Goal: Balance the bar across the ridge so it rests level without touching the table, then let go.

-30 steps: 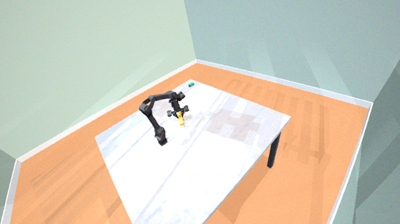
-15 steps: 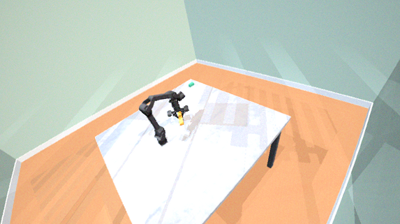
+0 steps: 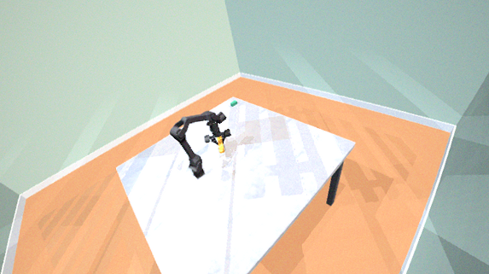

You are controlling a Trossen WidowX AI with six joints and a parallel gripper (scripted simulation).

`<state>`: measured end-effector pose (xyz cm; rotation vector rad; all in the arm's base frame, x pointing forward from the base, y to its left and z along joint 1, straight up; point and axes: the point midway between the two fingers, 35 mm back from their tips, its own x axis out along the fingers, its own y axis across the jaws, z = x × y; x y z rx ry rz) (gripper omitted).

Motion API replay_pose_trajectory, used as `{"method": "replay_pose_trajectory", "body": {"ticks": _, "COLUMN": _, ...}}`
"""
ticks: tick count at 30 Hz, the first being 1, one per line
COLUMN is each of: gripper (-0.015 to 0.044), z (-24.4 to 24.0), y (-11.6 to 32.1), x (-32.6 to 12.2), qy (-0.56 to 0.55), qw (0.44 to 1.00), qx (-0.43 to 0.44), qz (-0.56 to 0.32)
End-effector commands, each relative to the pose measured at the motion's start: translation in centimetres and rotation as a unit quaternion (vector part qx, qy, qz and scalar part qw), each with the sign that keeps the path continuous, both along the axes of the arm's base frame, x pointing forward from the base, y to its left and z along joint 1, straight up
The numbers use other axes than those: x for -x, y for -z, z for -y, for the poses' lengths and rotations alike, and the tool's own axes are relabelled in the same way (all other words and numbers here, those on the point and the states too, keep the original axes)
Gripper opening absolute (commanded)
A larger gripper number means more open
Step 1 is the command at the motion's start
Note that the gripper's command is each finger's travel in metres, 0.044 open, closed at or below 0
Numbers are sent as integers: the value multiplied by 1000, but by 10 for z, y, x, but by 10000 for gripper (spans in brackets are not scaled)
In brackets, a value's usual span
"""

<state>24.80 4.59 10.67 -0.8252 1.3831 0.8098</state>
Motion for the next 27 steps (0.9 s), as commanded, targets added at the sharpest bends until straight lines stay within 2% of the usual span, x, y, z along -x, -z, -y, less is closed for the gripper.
{"method": "replay_pose_trajectory", "body": {"ticks": 1, "gripper": 170, "z": 0, "y": 0, "x": 0, "qy": 0, "qw": 1000, "qx": 0, "qz": 0}}
{"method": "replay_pose_trajectory", "body": {"ticks": 27, "gripper": 185, "z": 0, "y": 0, "x": 0, "qy": 0, "qw": 1000, "qx": 0, "qz": 0}}
